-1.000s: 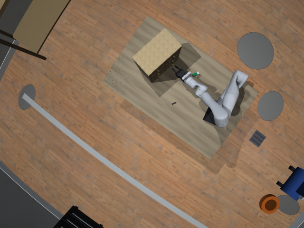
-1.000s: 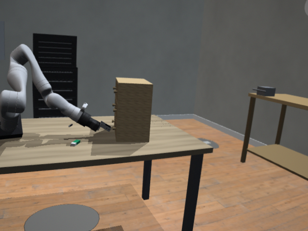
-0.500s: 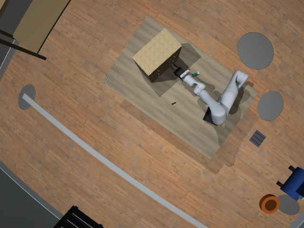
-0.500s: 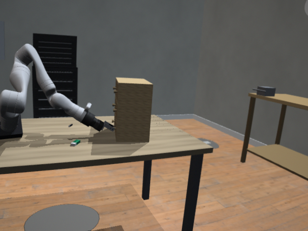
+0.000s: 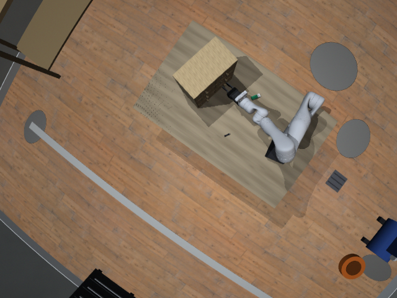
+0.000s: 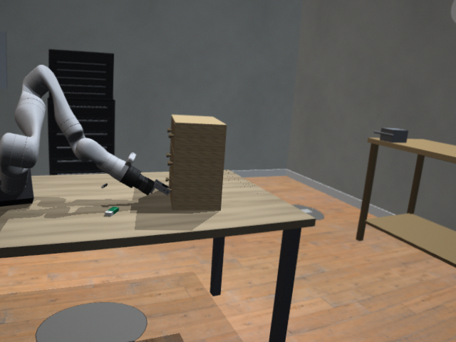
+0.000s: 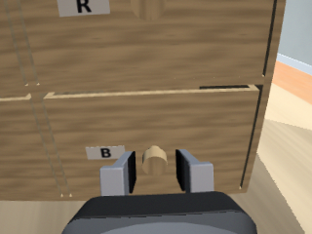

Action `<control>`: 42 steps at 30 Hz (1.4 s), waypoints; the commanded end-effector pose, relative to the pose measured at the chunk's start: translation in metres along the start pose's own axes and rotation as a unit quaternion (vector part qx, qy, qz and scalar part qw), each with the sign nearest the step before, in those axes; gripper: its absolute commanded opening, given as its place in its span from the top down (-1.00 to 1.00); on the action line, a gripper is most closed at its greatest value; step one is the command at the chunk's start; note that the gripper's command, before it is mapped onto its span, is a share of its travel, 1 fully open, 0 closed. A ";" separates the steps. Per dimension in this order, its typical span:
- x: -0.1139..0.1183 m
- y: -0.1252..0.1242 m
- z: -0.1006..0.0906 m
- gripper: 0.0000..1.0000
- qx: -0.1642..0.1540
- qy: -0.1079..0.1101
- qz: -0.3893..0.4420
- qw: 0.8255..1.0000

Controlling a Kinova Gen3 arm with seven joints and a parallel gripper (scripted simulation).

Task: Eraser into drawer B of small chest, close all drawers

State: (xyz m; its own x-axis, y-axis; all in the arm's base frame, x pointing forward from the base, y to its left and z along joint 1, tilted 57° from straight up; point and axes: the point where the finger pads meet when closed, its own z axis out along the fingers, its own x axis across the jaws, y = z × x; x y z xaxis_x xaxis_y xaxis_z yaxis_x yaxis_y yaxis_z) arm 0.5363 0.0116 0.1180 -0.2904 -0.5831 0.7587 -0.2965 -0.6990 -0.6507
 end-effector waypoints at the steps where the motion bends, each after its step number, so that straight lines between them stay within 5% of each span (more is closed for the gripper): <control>1: -0.002 -0.004 0.001 -0.34 0.004 -0.003 0.001 1.000; 12: -0.002 -0.004 0.001 -0.34 0.004 -0.003 0.001 1.000; 13: -0.002 -0.004 0.001 0.26 0.004 -0.003 0.001 1.000; 42: -0.002 -0.004 0.000 0.26 0.004 -0.003 0.000 1.000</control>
State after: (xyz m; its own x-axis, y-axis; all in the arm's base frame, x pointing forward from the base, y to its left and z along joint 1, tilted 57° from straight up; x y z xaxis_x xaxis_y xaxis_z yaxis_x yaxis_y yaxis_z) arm 0.5363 0.0116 0.1180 -0.2903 -0.5831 0.7588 -0.2965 -0.6991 -0.6507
